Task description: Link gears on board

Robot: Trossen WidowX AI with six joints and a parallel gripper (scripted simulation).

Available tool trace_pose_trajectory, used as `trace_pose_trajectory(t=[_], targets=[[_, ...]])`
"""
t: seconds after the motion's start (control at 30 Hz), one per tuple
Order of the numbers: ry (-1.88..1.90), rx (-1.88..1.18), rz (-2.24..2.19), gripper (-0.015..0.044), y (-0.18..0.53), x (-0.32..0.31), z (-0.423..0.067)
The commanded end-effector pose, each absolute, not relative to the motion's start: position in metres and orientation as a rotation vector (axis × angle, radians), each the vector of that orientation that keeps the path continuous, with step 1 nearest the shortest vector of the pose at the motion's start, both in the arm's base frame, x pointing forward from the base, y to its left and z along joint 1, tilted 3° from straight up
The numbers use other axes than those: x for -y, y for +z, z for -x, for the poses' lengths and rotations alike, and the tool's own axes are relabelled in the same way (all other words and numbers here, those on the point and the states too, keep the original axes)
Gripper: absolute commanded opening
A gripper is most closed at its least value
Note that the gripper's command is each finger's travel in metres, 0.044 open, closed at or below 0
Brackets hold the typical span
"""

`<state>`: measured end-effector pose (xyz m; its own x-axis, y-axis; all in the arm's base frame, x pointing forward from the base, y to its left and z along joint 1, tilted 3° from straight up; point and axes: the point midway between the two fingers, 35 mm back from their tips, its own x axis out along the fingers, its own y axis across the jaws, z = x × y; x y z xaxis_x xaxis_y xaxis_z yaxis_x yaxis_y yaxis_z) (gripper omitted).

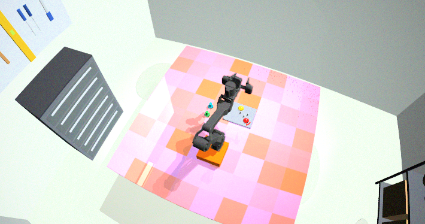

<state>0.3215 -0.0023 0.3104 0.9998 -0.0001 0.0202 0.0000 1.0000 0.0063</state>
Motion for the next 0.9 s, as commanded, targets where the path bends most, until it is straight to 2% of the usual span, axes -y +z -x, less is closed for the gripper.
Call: trace_pose_trajectory(t=[0.0,0.03,0.3,0.47,0.7,0.87], targets=[[0.003,0.009,-0.008,0.0426,0.308,0.001,-0.322],[0.014,-0.026,-0.014,0.0440,0.301,-0.002,-0.325],[0.150,-0.590,-0.064,0.0440,0.183,-0.057,-0.329],[0.197,-0.973,-0.041,0.0440,0.117,-0.087,-0.296],[0.185,-1.489,0.074,0.0440,0.059,-0.108,-0.222],[0.179,-1.533,0.089,0.0440,0.057,-0.114,-0.215]])
